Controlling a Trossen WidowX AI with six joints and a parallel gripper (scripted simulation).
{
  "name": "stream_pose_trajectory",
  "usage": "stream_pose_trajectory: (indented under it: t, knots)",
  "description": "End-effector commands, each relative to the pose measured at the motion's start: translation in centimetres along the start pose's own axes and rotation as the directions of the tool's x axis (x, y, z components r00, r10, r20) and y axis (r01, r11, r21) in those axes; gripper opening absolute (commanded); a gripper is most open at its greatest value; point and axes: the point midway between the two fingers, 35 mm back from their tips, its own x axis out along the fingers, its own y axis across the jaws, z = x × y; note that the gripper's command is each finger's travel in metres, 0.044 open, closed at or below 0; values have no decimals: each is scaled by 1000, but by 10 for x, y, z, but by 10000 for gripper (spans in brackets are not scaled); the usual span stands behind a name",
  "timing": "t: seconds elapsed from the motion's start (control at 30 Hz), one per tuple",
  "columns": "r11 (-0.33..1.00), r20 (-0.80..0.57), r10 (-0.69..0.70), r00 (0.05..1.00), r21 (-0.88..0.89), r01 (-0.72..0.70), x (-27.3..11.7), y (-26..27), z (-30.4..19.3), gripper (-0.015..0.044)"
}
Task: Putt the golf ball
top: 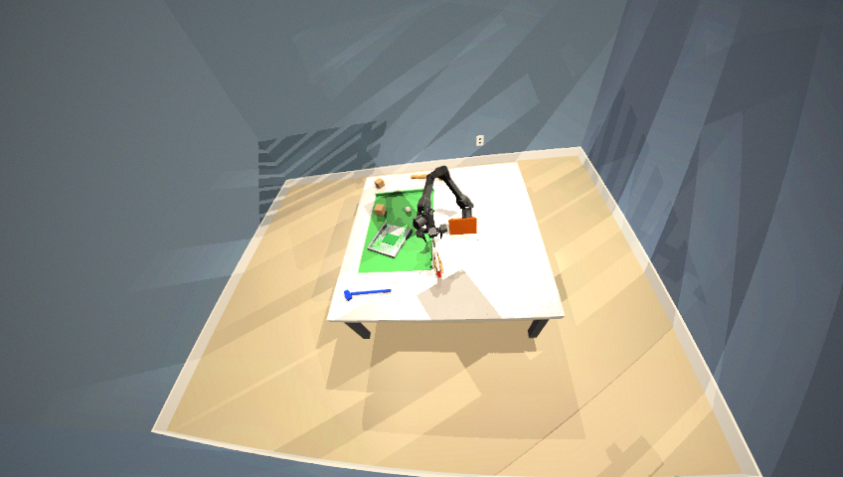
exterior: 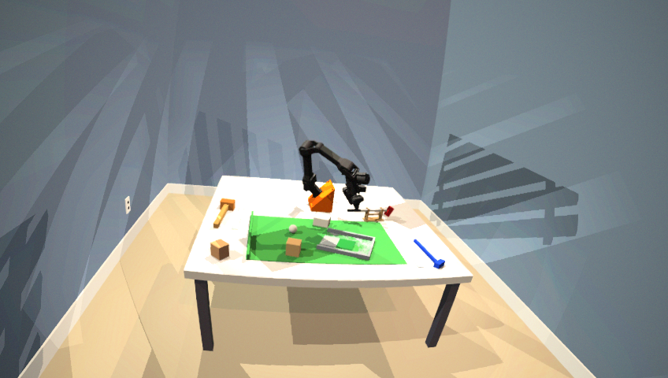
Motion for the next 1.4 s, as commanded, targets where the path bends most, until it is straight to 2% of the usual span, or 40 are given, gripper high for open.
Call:
stream_pose_trajectory:
  t: [0.0, 0.13, 0.93, 1.37]
  knots:
    - [1000, -4, -4, 1000, -3, 4, 9, -1, -3, 440]
    - [1000, -4, -4, 1000, -3, 4, 24, -1, -8, 440]
    - [1000, -5, -4, 1000, -2, 4, 47, -1, -14, 440]
    - [1000, 0, -3, 1000, 1, 3, 44, -1, -12, 99]
